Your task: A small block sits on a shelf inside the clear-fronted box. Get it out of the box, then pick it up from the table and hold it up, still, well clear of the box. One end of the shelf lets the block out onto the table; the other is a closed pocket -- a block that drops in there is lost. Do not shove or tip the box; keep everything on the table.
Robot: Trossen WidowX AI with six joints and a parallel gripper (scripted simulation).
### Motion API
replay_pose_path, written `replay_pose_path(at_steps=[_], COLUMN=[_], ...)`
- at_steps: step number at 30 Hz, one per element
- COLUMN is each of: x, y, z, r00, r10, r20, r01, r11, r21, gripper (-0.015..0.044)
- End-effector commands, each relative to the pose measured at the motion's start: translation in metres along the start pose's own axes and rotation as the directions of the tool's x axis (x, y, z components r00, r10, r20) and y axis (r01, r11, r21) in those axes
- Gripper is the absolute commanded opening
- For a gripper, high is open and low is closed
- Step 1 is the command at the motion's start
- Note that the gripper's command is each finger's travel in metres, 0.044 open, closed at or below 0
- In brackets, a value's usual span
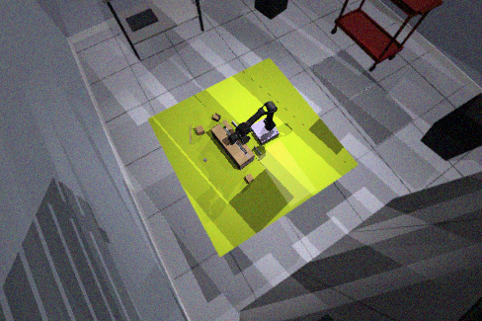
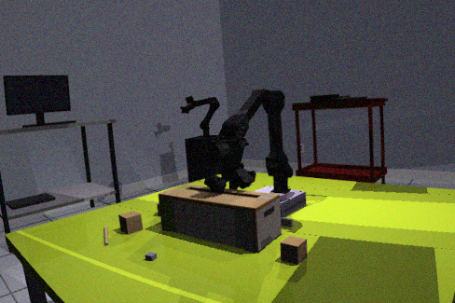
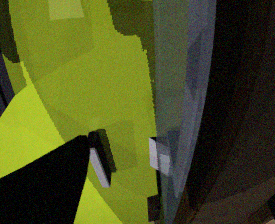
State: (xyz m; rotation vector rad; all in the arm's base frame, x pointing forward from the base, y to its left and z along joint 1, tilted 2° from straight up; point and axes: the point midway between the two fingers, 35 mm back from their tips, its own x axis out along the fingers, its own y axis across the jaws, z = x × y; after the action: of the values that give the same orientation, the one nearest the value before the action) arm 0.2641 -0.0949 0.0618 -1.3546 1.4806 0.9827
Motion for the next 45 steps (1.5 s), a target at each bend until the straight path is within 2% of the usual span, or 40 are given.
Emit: replay_pose_path(at_steps=[1,13,40,45], x=[0.001,-0.002,0.007,0.004], y=[0.0,0.0,0.0,-0.001], z=[-0.005,0.005,-0.021,-0.013], r00=[1.0,1.0,1.0,1.0], r10=[-0.003,-0.003,-0.003,-0.003], r20=[-0.003,-0.002,-0.004,-0.004], r01=[0.003,0.003,0.003,0.003], r11=[1.0,1.0,1.0,1.0], r21=[-0.003,-0.003,-0.003,-0.003], gripper=[0.04,0.04,0.04,0.04])
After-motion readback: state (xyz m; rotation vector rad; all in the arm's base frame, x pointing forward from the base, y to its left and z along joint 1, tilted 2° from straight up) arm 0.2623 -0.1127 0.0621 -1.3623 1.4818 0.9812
